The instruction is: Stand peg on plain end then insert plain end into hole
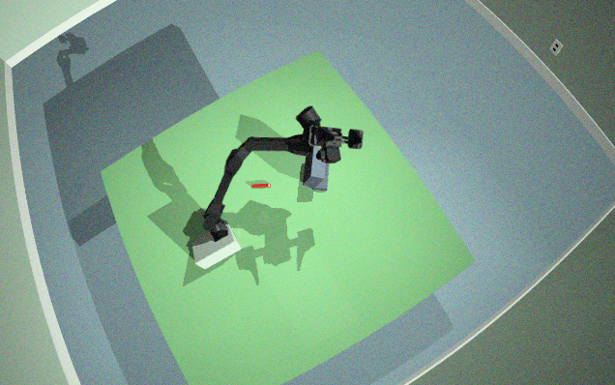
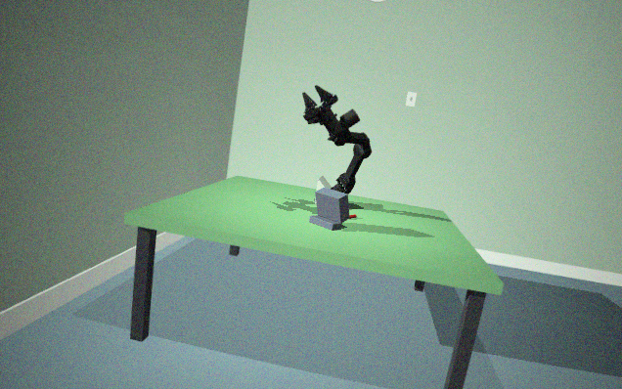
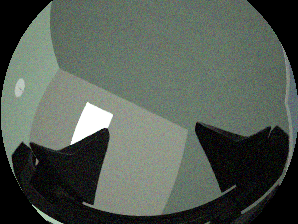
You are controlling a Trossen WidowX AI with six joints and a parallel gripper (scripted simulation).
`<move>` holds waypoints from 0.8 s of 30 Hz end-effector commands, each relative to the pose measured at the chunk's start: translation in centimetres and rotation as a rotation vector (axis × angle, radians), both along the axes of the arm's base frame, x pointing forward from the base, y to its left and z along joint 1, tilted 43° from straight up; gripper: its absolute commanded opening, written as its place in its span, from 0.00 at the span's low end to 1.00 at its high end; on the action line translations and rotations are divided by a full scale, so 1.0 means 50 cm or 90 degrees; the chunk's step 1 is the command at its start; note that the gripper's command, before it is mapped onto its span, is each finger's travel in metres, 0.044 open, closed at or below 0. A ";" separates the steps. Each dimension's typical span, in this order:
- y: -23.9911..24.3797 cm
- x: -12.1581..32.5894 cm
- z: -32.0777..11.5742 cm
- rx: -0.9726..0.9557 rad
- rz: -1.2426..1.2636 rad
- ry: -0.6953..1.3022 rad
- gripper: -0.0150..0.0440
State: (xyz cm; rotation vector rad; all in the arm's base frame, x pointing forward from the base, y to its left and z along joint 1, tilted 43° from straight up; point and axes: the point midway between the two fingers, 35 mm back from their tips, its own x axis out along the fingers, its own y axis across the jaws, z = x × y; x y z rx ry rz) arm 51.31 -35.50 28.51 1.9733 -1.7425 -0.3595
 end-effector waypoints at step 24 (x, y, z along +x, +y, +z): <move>0.098 0.062 -0.071 -0.024 0.233 0.485 1.00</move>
